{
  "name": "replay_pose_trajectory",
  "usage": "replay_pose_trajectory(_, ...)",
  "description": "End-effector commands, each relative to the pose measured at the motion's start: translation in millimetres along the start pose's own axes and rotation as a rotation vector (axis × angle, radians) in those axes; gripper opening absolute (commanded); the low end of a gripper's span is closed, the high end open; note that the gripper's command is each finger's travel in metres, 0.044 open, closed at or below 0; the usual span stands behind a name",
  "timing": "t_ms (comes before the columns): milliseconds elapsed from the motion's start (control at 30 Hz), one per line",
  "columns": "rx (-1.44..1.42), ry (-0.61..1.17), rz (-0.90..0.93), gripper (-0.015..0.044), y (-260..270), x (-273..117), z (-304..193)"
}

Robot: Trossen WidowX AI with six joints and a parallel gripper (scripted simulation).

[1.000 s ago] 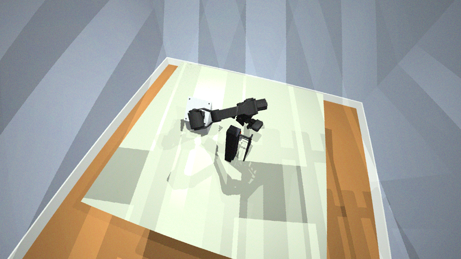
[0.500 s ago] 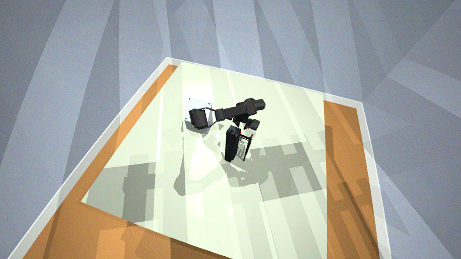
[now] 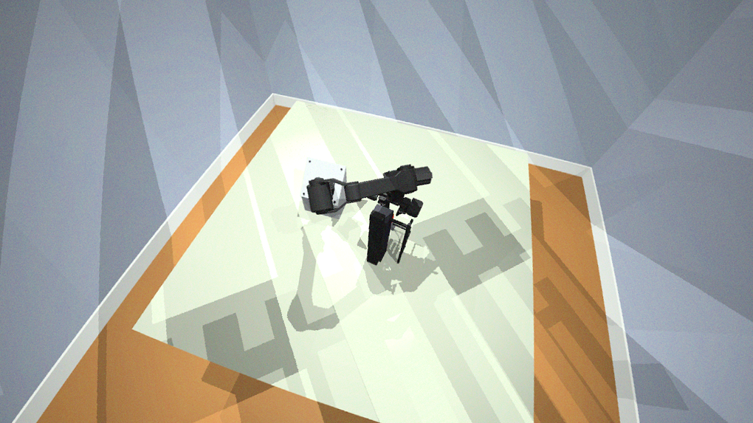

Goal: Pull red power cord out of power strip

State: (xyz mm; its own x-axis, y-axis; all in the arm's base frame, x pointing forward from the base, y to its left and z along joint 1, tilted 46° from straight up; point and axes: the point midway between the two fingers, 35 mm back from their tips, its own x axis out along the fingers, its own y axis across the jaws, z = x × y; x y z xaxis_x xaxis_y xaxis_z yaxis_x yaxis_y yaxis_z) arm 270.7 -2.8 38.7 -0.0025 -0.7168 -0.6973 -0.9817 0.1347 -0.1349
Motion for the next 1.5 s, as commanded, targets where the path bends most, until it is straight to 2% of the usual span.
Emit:
replay_pose_trajectory(0,-0.003,0.005,0.003,0.0160,1.6,1.2,-8.9)
replay_pose_trajectory(933,-0.003,0.007,0.003,0.0160,2.6,13.3,-21.2)
replay_pose_trajectory(1067,0.001,0.002,0.001,0.0055,1.6,11.0,-20.3)
replay_pose_trajectory(1333,0.001,0.002,0.001,0.0002,1.6,11.0,-20.3)
replay_pose_trajectory(1467,0.001,0.002,0.001,0.0000,1.2,10.9,-17.7)
